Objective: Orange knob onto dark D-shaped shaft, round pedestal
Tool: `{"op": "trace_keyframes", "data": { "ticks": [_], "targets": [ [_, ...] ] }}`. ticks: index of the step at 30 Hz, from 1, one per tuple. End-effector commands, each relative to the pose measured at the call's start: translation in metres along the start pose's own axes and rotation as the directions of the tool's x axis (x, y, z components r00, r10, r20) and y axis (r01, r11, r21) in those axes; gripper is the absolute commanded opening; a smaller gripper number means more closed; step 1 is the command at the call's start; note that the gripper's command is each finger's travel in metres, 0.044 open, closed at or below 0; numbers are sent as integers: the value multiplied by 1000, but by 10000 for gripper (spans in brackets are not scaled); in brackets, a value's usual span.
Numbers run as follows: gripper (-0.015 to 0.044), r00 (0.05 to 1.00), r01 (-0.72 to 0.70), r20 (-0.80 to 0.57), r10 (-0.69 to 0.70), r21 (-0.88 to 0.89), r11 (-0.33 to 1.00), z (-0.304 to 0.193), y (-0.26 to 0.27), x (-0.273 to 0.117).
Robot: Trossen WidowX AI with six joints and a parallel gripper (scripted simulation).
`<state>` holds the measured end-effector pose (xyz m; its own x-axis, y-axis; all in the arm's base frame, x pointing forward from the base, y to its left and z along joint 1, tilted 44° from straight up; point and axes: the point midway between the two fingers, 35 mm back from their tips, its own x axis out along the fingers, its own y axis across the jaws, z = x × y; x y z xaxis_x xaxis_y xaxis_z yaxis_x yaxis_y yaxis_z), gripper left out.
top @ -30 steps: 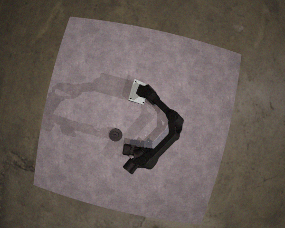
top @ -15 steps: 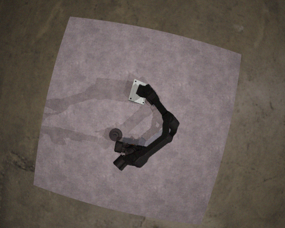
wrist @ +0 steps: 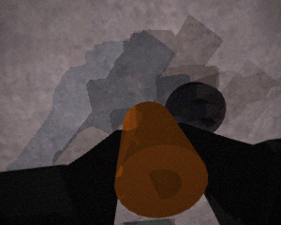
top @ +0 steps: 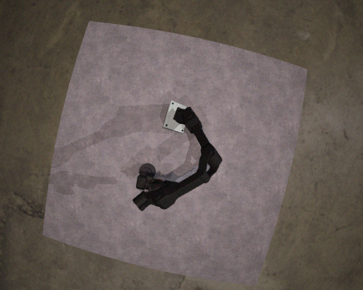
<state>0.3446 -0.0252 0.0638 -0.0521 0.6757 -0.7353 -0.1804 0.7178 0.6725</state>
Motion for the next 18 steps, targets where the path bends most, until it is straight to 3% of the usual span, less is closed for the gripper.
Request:
{"op": "trace_keyframes", "data": {
  "ticks": [1, 18],
  "targets": [
    [0, 1000, 5, 2, -5, -1, 1000, -4, -12, 0],
    [0, 1000, -5, -5, 5, -19, 1000, -23, -59, 14]
  ]
}}
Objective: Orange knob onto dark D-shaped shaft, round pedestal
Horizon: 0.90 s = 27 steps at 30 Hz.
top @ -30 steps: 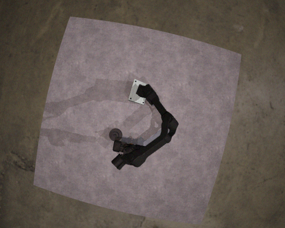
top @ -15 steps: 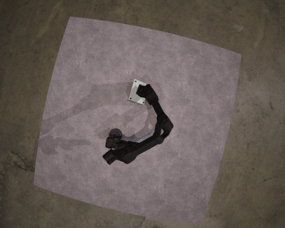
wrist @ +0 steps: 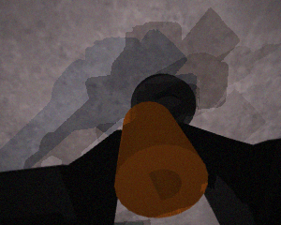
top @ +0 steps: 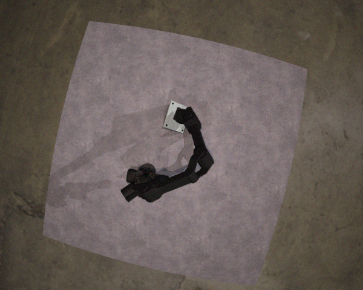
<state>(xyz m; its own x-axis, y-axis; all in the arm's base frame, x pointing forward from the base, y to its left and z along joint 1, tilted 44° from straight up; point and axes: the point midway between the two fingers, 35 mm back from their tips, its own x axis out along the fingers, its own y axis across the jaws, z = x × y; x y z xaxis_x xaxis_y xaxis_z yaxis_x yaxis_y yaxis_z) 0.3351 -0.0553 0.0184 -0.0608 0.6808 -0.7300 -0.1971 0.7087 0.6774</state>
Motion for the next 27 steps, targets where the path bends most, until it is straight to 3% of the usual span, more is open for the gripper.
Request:
{"op": "trace_keyframes", "data": {
  "ticks": [1, 27],
  "targets": [
    [0, 1000, 3, 1, -3, -2, 1000, -6, -12, 1],
    [0, 1000, -2, -1, 2, -14, 1000, -12, -26, 28]
  ]
}}
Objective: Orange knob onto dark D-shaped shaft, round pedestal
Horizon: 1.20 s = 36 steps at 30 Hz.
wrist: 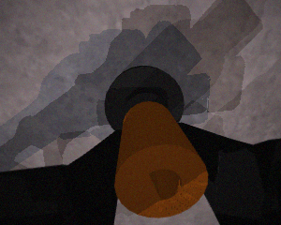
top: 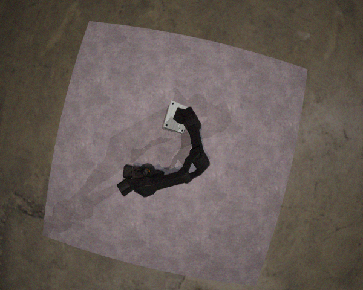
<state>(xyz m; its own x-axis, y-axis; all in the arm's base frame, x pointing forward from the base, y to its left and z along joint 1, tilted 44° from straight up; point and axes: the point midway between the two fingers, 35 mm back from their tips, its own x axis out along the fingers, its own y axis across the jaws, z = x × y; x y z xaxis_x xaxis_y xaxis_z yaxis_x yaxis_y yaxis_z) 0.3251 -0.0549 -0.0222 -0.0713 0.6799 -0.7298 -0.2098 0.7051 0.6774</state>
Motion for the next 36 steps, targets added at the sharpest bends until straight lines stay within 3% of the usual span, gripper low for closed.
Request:
{"op": "trace_keyframes", "data": {
  "ticks": [1, 26, 36],
  "targets": [
    [0, 1000, -1, 10, 1, -1, 1000, 2, -1, -3],
    [0, 1000, -1, 10, 1, -1, 1000, 0, 2, -4],
    [0, 1000, 1, 10, 1, -209, 978, -1, 1, -3]
  ]
}}
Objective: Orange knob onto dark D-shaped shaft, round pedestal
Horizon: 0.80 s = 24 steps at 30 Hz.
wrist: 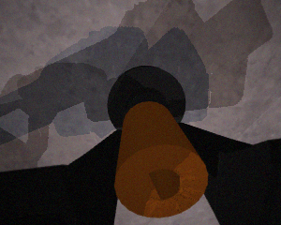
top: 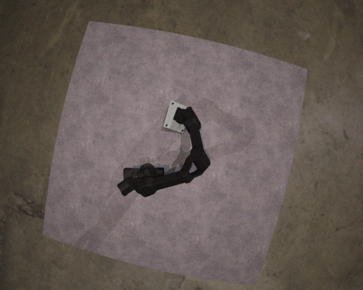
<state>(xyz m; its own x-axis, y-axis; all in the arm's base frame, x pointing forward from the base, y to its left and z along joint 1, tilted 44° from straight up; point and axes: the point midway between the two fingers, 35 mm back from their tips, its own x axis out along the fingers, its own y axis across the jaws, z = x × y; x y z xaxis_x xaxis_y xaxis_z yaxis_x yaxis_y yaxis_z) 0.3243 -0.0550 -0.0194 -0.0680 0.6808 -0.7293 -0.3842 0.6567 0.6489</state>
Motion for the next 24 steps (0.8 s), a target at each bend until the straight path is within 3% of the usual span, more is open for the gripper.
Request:
{"op": "trace_keyframes", "data": {
  "ticks": [1, 24],
  "targets": [
    [0, 1000, 1, 6, -1, -27, 1000, -1, -2, 0],
    [0, 1000, 1, 6, -1, -27, 1000, 0, -2, 3]
  ]
}}
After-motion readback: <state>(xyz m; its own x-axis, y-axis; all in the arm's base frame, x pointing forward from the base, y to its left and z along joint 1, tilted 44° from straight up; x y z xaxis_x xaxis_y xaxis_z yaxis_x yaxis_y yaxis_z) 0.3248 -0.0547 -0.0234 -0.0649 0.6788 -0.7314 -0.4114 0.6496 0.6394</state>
